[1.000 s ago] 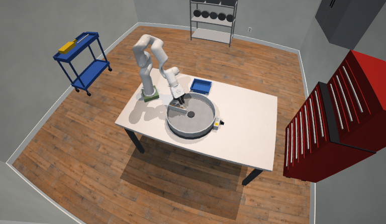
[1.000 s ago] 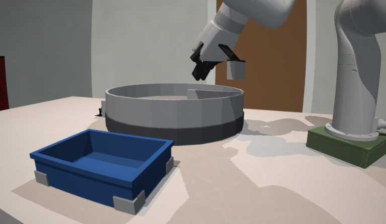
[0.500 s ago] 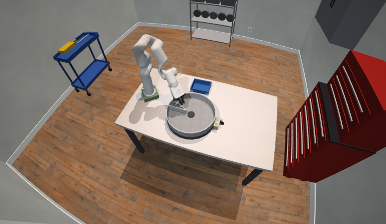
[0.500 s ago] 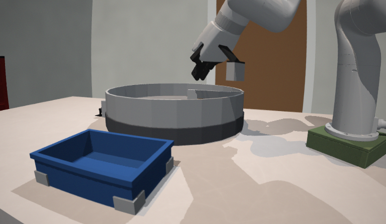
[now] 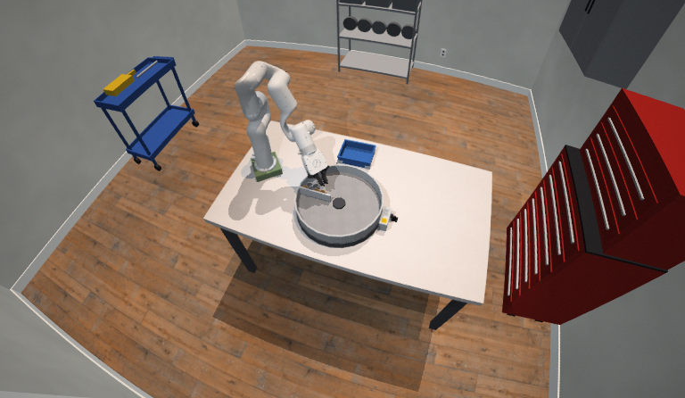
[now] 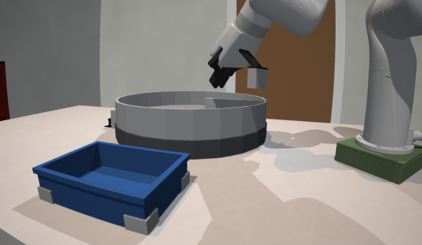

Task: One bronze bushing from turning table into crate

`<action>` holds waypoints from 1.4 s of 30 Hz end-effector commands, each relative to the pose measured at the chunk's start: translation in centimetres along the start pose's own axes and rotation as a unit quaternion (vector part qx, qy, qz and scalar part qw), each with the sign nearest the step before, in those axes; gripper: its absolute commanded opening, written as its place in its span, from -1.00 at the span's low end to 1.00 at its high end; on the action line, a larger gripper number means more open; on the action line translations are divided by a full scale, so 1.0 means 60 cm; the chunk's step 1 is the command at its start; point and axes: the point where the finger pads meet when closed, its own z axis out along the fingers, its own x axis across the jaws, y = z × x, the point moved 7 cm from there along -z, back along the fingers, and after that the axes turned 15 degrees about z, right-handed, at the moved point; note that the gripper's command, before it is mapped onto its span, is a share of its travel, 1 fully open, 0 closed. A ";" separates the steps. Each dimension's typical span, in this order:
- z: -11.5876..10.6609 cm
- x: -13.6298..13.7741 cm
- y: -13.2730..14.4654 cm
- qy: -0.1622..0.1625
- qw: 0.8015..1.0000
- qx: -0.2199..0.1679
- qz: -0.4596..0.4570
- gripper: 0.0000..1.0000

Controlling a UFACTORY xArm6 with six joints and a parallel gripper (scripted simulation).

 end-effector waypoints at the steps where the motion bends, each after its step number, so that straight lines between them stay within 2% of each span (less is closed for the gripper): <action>1: -0.001 0.001 0.001 0.001 1.000 -0.001 0.001 -0.73; 10: 0.002 0.001 0.000 0.001 1.000 -0.001 0.000 -0.73; 18: 0.030 -0.005 -0.023 0.001 1.000 -0.001 0.000 -0.73; 42: 0.040 -0.008 -0.032 0.001 1.000 -0.001 0.000 -0.73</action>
